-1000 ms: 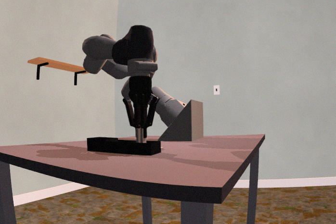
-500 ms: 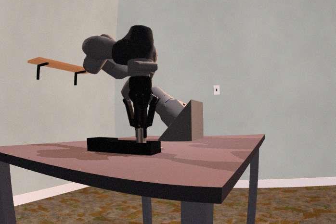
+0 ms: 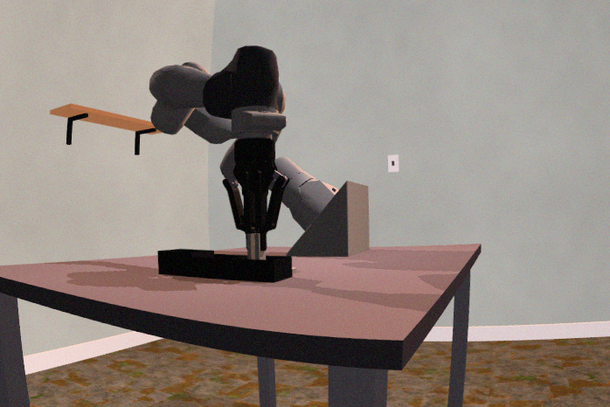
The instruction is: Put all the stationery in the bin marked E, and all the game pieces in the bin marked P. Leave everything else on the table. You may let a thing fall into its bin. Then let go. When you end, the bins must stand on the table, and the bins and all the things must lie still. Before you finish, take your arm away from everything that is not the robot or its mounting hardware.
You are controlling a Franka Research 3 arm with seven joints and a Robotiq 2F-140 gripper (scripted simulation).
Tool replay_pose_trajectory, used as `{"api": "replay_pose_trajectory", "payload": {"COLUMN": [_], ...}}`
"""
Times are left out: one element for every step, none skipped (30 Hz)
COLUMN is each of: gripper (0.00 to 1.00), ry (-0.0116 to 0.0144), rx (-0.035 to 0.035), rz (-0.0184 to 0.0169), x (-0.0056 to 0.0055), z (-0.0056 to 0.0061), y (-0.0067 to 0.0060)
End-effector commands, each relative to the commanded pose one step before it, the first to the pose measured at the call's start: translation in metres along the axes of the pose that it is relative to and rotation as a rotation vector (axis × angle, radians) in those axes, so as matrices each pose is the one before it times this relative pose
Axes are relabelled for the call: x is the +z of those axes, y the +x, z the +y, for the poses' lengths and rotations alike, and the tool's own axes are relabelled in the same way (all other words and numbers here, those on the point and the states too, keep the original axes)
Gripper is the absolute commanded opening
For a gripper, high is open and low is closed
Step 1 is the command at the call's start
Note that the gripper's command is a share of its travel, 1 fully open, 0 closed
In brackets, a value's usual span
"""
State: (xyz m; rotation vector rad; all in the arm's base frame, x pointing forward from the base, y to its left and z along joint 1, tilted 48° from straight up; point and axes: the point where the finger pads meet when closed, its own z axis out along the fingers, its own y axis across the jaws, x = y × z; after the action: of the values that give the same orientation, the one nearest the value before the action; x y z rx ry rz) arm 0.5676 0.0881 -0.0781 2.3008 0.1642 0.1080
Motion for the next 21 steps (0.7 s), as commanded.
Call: {"api": "replay_pose_trajectory", "payload": {"gripper": [0.05,0.05,0.05,0.05,0.05,0.05,0.05,0.05,0.05,0.05,0.05,0.05,0.05,0.05,0.05,0.05,0.05,0.05,0.05,0.05,0.05], "ry": [-0.0004,0.0,0.0,0.0,0.0,0.0,0.0,0.0,0.0,0.0,0.0,0.0,0.0,0.0,0.0,0.0,0.0,0.0,0.0,0.0,0.0], "rx": [0.00213,0.0,0.0,0.0,0.0,0.0,0.0,0.0,0.0,0.0,0.0,0.0,0.0,0.0,0.0,0.0,0.0,0.0,0.0,0.0,0.0], "rz": [0.00162,0.0,0.0,0.0,0.0,0.0,0.0,0.0,0.0,0.0,0.0,0.0,0.0,0.0,0.0,0.0,0.0,0.0,0.0,0.0,0.0], "x": [0.00099,0.0,0.0,0.0,0.0,0.0,0.0,0.0,-0.00133,-0.00133,-0.00133,-0.00133,-0.00133,-0.00133,-0.00133,-0.00133,-0.00133,-0.00133,-0.00133,-0.00133,-0.00133], "z": [-0.00054,0.0,0.0,0.0,0.0,0.0,0.0,0.0,0.0,0.0,0.0,0.0,0.0,0.0,0.0,0.0,0.0,0.0,0.0,0.0,0.0], "y": [-0.0004,0.0,0.0,0.0,0.0,0.0,0.0,0.0,0.0,0.0,0.0,0.0,0.0,0.0,0.0,0.0,0.0,0.0,0.0,0.0,0.0]}}
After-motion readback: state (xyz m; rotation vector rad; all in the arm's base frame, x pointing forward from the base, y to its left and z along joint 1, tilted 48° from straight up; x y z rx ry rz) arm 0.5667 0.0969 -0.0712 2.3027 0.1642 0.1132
